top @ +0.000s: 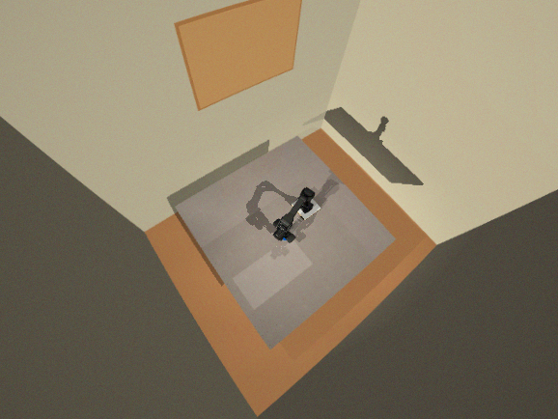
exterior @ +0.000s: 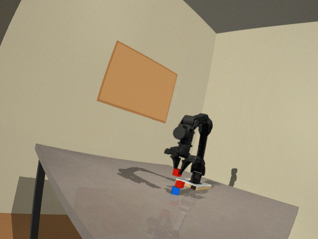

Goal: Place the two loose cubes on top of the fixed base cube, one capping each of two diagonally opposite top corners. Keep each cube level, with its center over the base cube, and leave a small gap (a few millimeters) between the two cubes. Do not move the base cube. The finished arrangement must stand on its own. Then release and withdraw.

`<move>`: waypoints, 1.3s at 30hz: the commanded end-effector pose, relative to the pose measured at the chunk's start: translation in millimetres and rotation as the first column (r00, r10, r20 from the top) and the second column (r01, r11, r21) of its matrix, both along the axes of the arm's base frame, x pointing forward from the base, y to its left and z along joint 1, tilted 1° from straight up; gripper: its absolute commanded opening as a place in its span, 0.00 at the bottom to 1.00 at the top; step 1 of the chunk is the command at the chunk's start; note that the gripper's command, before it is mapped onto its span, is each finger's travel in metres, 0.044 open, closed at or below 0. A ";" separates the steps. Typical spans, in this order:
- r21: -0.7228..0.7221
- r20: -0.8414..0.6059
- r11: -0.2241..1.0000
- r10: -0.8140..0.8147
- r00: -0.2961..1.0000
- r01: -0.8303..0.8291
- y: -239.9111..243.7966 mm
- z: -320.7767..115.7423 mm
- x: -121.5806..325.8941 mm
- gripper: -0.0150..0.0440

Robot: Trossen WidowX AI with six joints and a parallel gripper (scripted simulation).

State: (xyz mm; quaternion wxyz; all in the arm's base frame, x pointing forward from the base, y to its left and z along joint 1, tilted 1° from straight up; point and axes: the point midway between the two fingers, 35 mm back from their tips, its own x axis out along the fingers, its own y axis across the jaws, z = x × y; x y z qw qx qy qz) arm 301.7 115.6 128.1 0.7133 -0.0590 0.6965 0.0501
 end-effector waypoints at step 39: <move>0.004 0.004 0.999 -0.034 0.999 0.034 2.6 -59.6 1.8 0.43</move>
